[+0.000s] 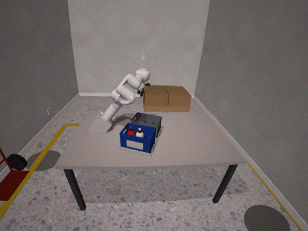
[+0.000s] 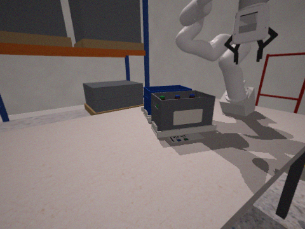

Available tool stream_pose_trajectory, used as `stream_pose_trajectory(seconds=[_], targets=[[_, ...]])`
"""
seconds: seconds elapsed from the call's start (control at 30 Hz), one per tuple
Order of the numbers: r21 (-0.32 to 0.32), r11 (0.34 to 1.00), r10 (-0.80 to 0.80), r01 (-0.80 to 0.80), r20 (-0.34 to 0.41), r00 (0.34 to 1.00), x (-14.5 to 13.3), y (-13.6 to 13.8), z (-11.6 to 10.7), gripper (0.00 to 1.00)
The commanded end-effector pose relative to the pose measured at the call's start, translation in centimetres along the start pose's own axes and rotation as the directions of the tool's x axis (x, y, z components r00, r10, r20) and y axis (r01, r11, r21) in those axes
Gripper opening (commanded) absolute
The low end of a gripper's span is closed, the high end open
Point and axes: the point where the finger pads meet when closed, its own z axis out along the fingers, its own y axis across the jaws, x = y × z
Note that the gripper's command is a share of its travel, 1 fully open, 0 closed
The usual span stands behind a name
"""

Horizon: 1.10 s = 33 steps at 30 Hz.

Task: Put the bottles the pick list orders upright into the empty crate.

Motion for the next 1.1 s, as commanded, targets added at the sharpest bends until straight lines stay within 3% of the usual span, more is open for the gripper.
stream_pose_trajectory(seconds=[0.0, 0.9, 1.07], targets=[[-0.106, 0.994, 0.014, -0.018, -0.031, 0.999, 0.1, -2.2, -0.2, 0.65], [-0.105, 0.994, 0.014, -0.018, -0.031, 0.999, 0.8, -14.5, -2.3, 0.65], [-0.105, 0.994, 0.014, -0.018, -0.031, 0.999, 0.8, -15.5, -2.4, 0.65]])
